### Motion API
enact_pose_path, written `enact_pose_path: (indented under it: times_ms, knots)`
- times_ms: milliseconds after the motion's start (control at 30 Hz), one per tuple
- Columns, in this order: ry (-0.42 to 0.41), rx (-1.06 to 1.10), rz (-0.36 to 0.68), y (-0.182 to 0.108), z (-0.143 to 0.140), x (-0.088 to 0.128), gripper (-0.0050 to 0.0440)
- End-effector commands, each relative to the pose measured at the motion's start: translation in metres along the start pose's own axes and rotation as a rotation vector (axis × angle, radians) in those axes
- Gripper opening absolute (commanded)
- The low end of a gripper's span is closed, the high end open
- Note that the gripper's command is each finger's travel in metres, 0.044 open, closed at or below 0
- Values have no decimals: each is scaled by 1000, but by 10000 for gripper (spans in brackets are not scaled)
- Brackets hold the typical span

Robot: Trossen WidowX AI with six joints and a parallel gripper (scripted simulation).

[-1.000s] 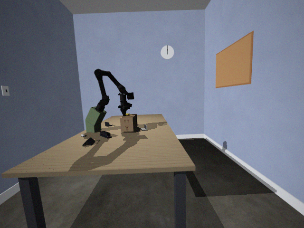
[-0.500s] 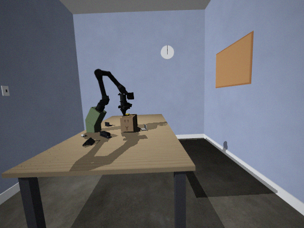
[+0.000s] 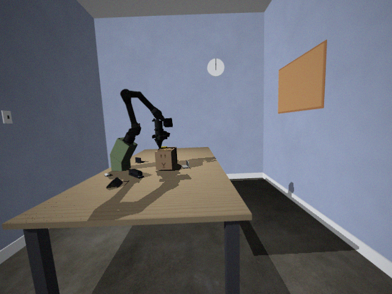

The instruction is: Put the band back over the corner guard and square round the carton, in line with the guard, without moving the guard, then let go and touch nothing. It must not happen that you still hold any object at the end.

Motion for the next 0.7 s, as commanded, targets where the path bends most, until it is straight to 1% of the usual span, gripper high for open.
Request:
enact_pose_path:
  times_ms: [0,500,667]
  knots:
    - [-5,0,-8,1,-1,16,0]
    - [-5,0,-8,1,-1,16,0]
    - [-4,0,-7,-14,9,17,0]
Point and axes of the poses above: the point midway between the two fingers, 35 mm back from their tips, its own x axis back along the fingers, its own z axis across the jaws, y = z × x, the point moved 7 cm from there along x, back along the fingers, and after that the axes turned 1 degree about x, right-handed, at the moved point
